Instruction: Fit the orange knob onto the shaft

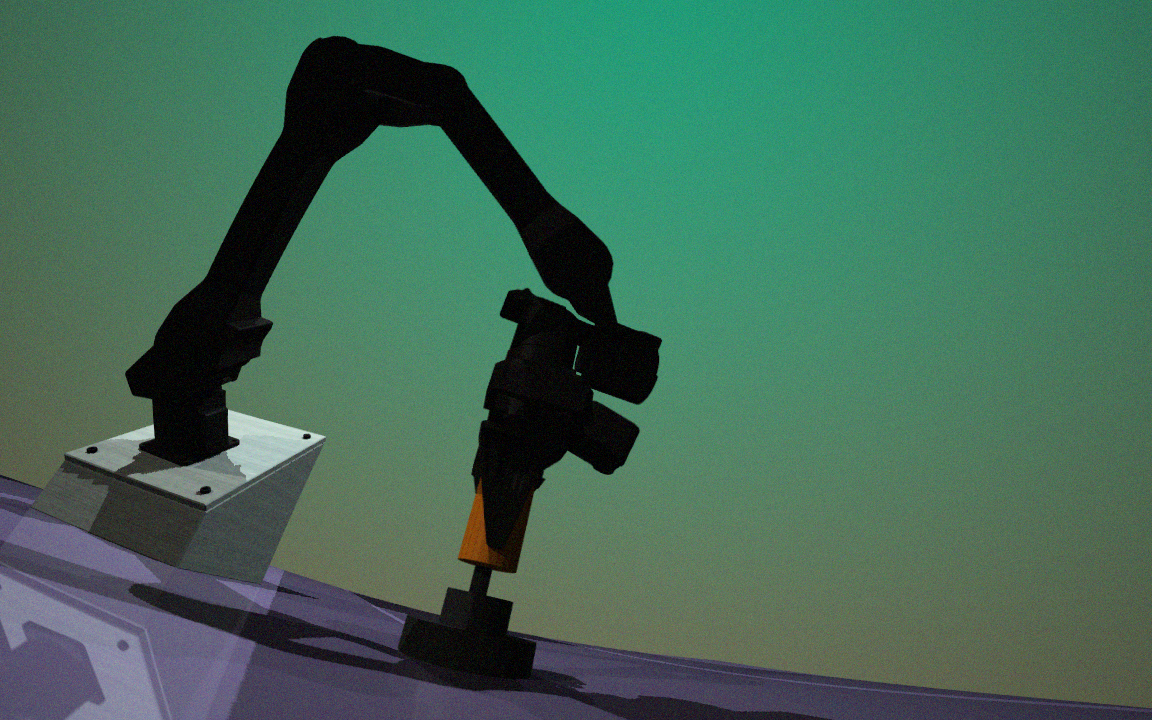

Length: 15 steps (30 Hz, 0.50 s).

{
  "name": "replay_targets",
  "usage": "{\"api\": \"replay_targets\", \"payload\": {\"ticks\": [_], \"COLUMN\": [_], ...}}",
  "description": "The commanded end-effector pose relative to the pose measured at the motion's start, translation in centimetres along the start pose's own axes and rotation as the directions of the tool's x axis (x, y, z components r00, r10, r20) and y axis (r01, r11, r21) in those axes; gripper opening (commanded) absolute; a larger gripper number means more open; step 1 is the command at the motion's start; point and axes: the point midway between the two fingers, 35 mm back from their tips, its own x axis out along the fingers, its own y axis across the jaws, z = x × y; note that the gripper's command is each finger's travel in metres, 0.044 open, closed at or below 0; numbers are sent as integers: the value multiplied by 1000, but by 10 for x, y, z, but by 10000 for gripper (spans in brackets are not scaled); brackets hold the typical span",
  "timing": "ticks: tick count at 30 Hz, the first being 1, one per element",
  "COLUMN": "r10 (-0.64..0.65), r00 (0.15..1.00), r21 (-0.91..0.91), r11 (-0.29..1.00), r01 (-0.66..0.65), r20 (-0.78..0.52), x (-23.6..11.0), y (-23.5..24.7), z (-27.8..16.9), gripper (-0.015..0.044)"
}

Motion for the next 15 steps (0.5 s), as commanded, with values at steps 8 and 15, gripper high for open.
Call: {"api": "replay_targets", "payload": {"ticks": [8,15], "r10": [-4,-4], "r00": [1000,1000], "r21": [0,-9], "r11": [1000,1000], "r01": [4,4], "r20": [5,6], "x": [2,-3], "y": [-1,-1], "z": [0,2], "gripper": [0,0]}}
